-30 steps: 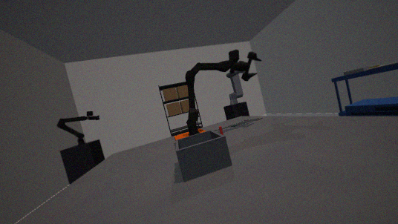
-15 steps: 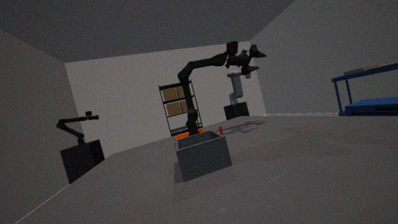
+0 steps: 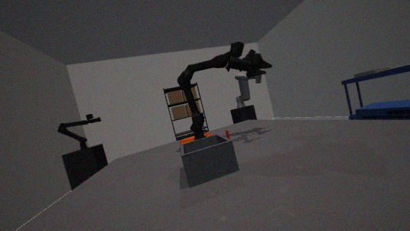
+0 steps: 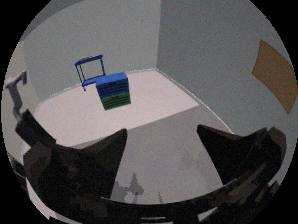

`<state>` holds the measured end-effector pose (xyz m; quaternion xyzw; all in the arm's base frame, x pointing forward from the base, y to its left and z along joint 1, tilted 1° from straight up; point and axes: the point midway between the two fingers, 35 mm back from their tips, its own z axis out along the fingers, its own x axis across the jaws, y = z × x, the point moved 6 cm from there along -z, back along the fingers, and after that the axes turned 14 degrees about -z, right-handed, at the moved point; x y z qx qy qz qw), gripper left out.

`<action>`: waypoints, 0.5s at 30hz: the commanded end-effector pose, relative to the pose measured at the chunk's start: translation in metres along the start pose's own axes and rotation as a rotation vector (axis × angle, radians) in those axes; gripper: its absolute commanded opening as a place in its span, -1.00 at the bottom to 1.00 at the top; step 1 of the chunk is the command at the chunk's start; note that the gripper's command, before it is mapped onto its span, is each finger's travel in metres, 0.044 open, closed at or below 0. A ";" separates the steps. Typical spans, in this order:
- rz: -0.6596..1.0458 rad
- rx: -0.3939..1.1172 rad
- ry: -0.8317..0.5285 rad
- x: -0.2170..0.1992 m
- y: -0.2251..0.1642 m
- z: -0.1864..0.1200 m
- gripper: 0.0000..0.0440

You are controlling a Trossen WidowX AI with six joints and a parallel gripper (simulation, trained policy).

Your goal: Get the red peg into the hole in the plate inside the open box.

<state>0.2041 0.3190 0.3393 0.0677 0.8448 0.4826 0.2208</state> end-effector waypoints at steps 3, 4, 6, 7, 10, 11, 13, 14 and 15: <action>0.149 0.095 -0.022 -0.008 -0.027 -0.004 1.00; 0.178 0.113 -0.028 -0.009 -0.033 -0.005 1.00; 0.237 0.149 -0.040 -0.012 -0.043 -0.008 1.00; 0.267 0.168 -0.046 -0.013 -0.048 -0.009 1.00; 0.354 0.221 -0.066 -0.016 -0.063 -0.012 1.00; 0.383 0.239 -0.073 -0.016 -0.068 -0.014 1.00; 0.442 0.275 -0.089 -0.017 -0.078 -0.016 1.00; 0.470 0.293 -0.097 -0.018 -0.083 -0.018 1.00; 0.499 0.311 -0.105 -0.018 -0.088 -0.019 1.00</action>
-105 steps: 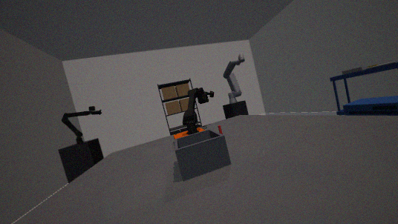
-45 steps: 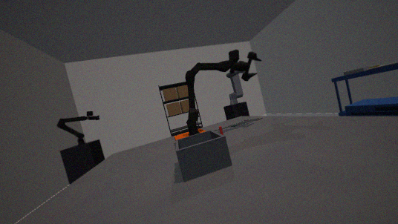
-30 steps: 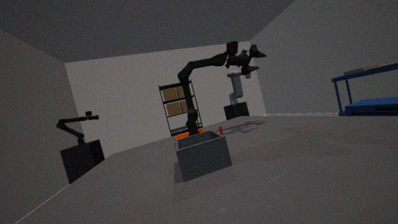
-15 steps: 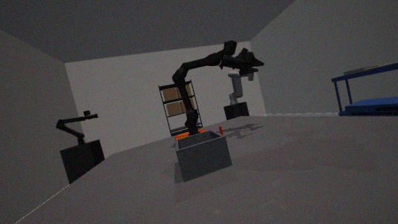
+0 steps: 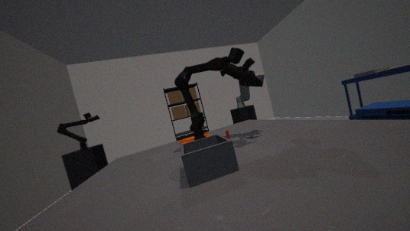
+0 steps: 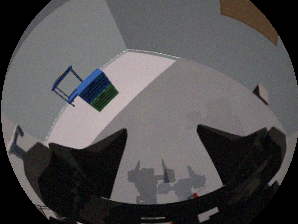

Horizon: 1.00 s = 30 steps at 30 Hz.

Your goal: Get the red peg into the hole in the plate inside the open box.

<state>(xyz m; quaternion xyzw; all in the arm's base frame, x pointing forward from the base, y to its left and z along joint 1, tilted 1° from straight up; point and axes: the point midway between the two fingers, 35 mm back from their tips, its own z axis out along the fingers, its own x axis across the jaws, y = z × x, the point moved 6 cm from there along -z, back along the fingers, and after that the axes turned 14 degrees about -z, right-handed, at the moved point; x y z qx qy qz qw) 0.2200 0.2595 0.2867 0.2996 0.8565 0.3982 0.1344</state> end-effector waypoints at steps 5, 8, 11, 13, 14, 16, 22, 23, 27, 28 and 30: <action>0.205 0.122 -0.065 -0.017 -0.032 0.000 1.00; 0.292 0.172 -0.095 -0.022 -0.046 -0.001 1.00; 0.378 0.221 -0.128 -0.028 -0.059 -0.002 1.00; 0.436 0.253 -0.151 -0.031 -0.068 -0.003 1.00; 0.464 0.269 -0.163 -0.033 -0.072 -0.004 1.00; 0.521 0.300 -0.189 -0.036 -0.081 -0.005 1.00; 0.689 0.393 -0.272 -0.043 -0.107 -0.010 1.00; 0.716 0.408 -0.287 -0.044 -0.111 -0.011 1.00; 0.826 0.466 -0.351 -0.048 -0.128 -0.015 1.00; 0.853 0.481 -0.368 -0.049 -0.132 -0.016 1.00; 0.906 0.509 -0.402 -0.051 -0.140 -0.017 1.00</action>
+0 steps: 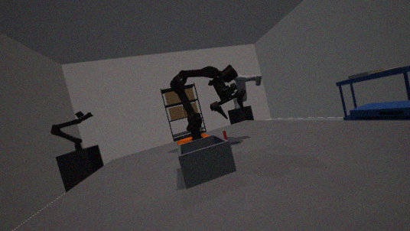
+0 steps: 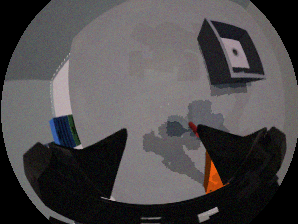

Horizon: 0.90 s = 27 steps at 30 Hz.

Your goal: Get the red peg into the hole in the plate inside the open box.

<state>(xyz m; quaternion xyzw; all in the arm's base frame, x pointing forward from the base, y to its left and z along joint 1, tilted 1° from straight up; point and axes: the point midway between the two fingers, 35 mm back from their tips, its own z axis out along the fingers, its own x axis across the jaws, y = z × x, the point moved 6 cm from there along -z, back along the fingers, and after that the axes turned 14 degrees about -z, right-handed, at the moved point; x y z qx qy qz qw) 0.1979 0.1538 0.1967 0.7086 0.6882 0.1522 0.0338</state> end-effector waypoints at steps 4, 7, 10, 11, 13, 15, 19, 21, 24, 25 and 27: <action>0.172 0.068 -0.102 -0.021 -0.013 0.012 1.00; 0.257 0.097 -0.149 -0.030 -0.019 0.020 1.00; 0.331 0.115 -0.187 -0.038 -0.024 0.029 1.00; 0.353 0.120 -0.197 -0.040 -0.026 0.032 1.00; 0.394 0.124 -0.213 -0.043 -0.028 0.039 1.00; 0.430 0.126 -0.226 -0.046 -0.031 0.046 1.00; 0.490 0.120 -0.237 -0.051 -0.037 0.063 1.00; 0.516 0.113 -0.236 -0.053 -0.040 0.072 1.00; 0.553 0.101 -0.232 -0.056 -0.044 0.084 1.00; 0.565 0.097 -0.230 -0.057 -0.045 0.088 1.00; 0.587 0.091 -0.227 -0.058 -0.047 0.094 1.00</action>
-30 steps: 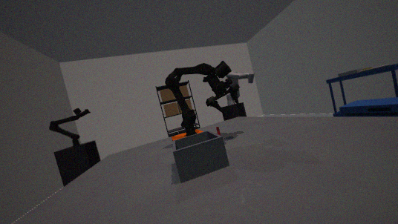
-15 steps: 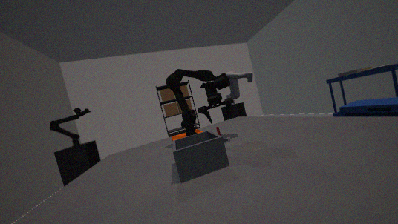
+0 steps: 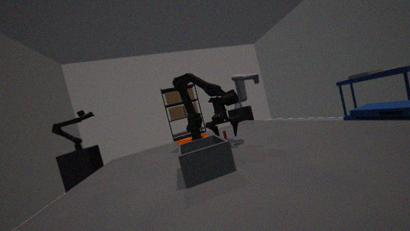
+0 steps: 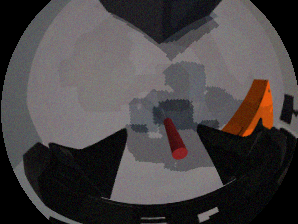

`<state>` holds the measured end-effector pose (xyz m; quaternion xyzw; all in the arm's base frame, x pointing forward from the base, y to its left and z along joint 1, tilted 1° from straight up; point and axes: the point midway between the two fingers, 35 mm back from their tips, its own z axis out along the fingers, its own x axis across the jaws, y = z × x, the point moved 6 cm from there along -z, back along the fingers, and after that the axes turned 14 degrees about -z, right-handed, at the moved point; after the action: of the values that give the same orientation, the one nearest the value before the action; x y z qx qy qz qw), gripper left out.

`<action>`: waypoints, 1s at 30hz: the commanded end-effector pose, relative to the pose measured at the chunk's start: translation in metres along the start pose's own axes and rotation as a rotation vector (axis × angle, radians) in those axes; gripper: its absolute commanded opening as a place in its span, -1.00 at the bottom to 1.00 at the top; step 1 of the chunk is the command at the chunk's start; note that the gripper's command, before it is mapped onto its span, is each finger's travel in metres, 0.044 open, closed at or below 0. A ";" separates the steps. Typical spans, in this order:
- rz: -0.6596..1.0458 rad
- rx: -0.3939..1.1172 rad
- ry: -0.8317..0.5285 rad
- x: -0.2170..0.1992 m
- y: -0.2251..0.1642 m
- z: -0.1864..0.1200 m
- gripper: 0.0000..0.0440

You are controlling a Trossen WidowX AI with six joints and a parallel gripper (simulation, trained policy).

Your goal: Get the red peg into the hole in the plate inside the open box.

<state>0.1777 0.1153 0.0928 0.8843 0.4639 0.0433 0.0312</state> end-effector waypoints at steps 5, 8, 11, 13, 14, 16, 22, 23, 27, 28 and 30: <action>0.080 0.005 -0.007 -0.006 -0.004 0.020 0.63; 0.104 0.025 -0.017 -0.008 -0.005 0.023 0.27; 0.113 0.044 -0.017 -0.008 -0.005 0.023 -0.08; 0.117 0.058 -0.016 -0.008 -0.005 0.023 -0.32; 0.119 0.066 -0.015 -0.009 -0.004 0.023 -0.44; 0.125 0.081 -0.013 -0.009 -0.003 0.023 -0.67; 0.109 0.055 0.000 -0.007 0.005 0.015 -1.00; 0.101 0.043 0.001 -0.007 0.007 0.012 -1.00; 0.064 0.000 0.005 -0.008 0.013 0.001 -1.00; 0.056 -0.012 0.006 -0.008 0.015 -0.002 -1.00; 0.039 -0.035 0.009 -0.008 0.019 -0.008 -0.99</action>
<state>0.1850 0.1002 0.0956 0.8972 0.4377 0.0493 0.0318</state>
